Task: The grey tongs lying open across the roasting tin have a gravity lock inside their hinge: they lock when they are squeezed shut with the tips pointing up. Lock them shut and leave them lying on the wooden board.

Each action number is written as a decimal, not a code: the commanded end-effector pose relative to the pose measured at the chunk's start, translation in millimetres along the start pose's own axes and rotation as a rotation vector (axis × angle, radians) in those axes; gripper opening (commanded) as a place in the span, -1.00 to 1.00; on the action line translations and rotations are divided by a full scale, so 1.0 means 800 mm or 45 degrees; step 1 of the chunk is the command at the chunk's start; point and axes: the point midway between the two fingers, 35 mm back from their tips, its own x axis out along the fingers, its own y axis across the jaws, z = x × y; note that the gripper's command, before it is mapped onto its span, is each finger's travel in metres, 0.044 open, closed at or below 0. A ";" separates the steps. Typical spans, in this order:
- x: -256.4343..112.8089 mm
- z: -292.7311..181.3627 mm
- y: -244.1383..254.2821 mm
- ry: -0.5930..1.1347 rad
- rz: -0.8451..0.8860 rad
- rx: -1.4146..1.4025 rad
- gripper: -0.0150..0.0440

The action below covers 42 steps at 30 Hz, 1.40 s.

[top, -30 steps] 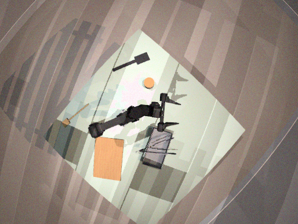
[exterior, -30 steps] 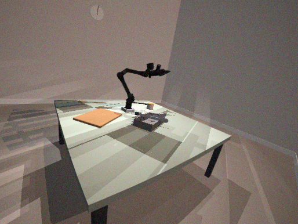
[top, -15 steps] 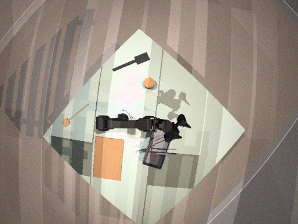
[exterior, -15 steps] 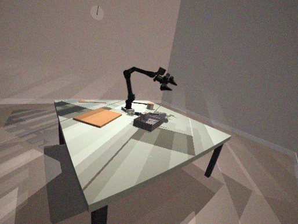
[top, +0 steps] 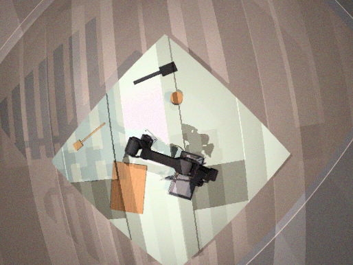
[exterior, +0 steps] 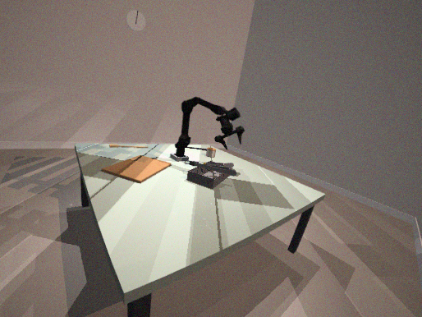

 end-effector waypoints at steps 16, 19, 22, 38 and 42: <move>0.027 0.099 -0.145 -0.218 -0.858 1.387 1.00; 0.027 0.099 -0.145 -0.218 -0.858 1.387 1.00; 0.027 0.099 -0.145 -0.218 -0.858 1.387 1.00; 0.028 0.109 -0.156 -0.221 -0.859 1.382 1.00; 0.035 0.108 -0.159 -0.221 -0.859 1.382 1.00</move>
